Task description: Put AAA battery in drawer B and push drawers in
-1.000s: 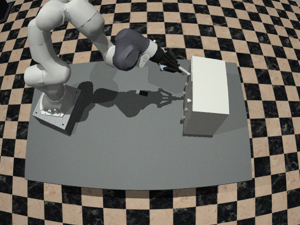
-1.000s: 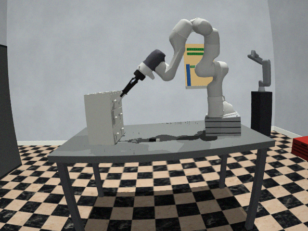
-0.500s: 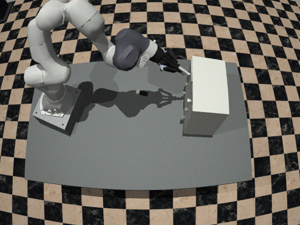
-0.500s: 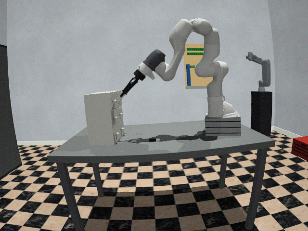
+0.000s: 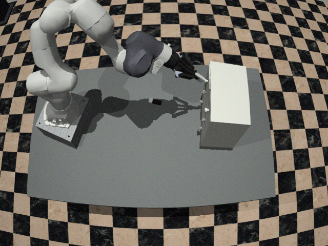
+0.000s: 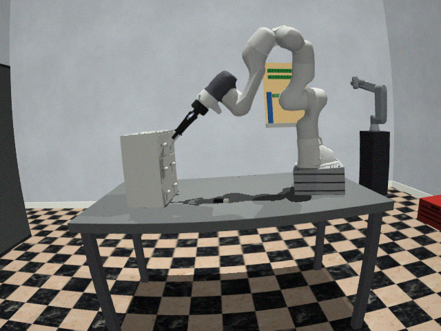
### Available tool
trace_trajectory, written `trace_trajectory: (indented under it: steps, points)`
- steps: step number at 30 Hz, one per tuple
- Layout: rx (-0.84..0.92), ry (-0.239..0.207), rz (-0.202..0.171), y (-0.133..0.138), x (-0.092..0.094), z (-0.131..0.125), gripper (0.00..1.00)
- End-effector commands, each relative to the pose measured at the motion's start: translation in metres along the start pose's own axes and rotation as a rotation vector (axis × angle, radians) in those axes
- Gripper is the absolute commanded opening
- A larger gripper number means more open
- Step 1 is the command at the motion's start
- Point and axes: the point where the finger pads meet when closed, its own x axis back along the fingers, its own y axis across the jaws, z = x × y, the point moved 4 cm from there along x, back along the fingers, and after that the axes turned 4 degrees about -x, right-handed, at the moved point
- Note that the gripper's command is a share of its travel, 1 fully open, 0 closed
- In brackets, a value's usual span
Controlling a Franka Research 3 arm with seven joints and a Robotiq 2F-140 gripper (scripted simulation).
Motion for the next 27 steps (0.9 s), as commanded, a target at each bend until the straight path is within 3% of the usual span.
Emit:
trace_trajectory:
  steps: [1, 16, 27]
  points:
    - [0.006, 0.005, 0.002, 0.0, -0.001, 0.002, 0.0]
    - [0.006, 0.005, 0.003, -0.001, 0.0, 0.003, 0.0]
    - [0.006, 0.005, 0.003, -0.003, 0.032, 0.034, 0.0]
